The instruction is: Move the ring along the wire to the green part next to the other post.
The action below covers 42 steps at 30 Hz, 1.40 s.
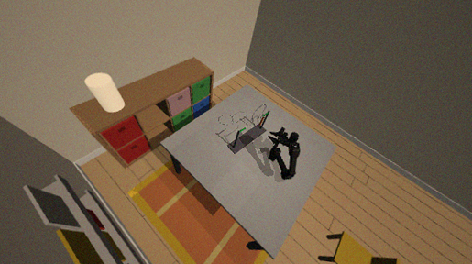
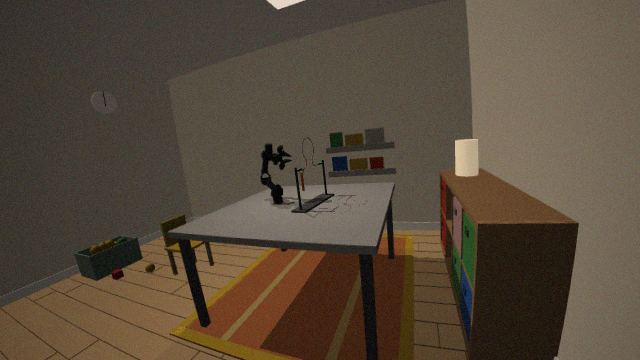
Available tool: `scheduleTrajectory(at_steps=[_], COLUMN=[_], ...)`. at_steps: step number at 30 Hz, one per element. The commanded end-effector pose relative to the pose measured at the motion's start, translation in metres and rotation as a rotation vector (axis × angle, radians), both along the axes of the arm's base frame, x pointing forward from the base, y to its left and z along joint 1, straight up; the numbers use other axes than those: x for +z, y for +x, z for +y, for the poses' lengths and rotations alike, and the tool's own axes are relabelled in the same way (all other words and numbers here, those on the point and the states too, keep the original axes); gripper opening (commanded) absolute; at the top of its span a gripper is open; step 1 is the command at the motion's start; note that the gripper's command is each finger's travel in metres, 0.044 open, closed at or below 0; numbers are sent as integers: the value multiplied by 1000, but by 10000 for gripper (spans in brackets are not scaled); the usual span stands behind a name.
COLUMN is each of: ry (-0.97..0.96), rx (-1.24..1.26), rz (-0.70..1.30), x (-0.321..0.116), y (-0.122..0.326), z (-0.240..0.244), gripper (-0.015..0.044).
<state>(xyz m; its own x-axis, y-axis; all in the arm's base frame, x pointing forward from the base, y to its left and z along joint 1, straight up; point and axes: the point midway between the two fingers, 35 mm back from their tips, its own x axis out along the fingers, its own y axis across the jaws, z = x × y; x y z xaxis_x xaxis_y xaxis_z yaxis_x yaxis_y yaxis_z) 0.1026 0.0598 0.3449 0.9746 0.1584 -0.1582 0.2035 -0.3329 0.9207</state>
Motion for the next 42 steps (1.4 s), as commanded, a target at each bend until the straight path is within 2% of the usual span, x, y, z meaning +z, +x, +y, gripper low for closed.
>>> scheduleTrajectory(at_steps=[1,9,16,26,34,36,42], ry=[-149,-515,-881,-1403,-1819,-1886,-1895], rx=[4,16,32,62,96,107,109], rz=[-10,-53,-79,-91,-74,-68,-67], x=[-9,-39,-83,-160,-220,-229,-230], y=[28,71,91,88,70,68,68], z=[-24,-78,-126,-173,-182,-179,-178], gripper=[160,160,160,160,160,160,160])
